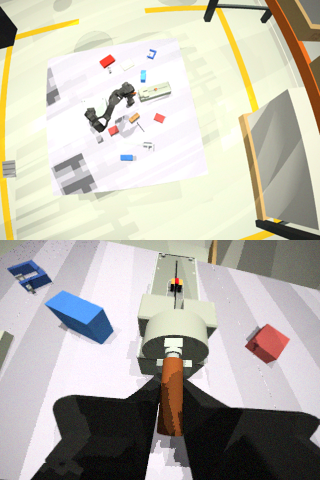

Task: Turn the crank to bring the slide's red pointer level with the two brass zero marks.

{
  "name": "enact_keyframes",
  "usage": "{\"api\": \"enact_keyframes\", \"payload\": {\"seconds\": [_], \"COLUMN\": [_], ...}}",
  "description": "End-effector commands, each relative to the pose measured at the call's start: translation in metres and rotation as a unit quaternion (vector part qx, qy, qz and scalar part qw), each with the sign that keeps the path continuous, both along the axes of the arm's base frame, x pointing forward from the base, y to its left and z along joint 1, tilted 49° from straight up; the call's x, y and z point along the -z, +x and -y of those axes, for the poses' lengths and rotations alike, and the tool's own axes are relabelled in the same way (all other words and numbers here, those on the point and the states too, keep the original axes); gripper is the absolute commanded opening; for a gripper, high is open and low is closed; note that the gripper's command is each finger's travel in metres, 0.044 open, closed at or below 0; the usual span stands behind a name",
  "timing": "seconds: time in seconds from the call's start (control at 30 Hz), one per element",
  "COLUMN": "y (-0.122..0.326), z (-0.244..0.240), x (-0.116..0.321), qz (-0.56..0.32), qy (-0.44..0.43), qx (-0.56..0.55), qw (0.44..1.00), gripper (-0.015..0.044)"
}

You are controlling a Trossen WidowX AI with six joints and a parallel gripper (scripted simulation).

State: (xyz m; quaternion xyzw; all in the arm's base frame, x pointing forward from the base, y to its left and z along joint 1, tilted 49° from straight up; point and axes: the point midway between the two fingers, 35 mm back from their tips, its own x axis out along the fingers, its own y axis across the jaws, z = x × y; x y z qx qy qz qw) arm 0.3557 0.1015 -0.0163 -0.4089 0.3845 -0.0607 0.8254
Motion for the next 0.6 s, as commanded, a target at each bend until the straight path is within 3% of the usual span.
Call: {"api": "enact_keyframes", "payload": {"seconds": [0.0,0.57], "y": [0.0016,0.0035], "z": [0.0041,0.012], "x": [-0.0071,-0.0123], "qz": [0.007,0.007], "qy": [-0.003,-0.003], "qx": [0.005,0.005], "qw": [1.0,1.0], "gripper": [0.0,0.0]}}
